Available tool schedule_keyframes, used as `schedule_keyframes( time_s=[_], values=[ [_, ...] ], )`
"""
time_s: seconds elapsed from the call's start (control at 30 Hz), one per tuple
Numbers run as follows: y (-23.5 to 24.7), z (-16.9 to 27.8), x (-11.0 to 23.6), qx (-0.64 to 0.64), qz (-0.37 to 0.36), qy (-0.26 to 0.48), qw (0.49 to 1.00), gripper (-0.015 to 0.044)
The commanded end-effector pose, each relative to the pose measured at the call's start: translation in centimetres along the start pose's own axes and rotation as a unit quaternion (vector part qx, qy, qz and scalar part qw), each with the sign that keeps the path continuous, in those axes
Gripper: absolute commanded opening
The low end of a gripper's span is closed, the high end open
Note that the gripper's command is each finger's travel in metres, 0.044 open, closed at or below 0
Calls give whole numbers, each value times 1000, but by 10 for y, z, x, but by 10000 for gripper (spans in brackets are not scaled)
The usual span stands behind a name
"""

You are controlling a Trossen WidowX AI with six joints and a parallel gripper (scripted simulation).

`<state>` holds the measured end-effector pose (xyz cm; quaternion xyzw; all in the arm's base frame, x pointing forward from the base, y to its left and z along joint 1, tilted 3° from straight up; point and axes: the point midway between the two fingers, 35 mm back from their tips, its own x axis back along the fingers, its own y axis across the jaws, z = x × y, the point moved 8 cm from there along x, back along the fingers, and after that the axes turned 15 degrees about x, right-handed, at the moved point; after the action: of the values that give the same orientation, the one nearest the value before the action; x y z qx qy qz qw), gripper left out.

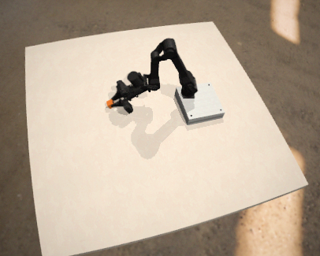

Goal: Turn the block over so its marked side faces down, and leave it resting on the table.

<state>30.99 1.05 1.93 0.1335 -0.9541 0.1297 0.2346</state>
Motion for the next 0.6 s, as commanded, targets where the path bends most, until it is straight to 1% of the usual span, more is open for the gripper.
schedule_keyframes(
  time_s=[0.0,0.23,0.57],
  values=[
    [1,1,0,-3,-2,0,1000,0],
    [1,1,0,-3,-2,0,1000,0],
    [1,1,0,-3,-2,0,1000,262]
  ],
)
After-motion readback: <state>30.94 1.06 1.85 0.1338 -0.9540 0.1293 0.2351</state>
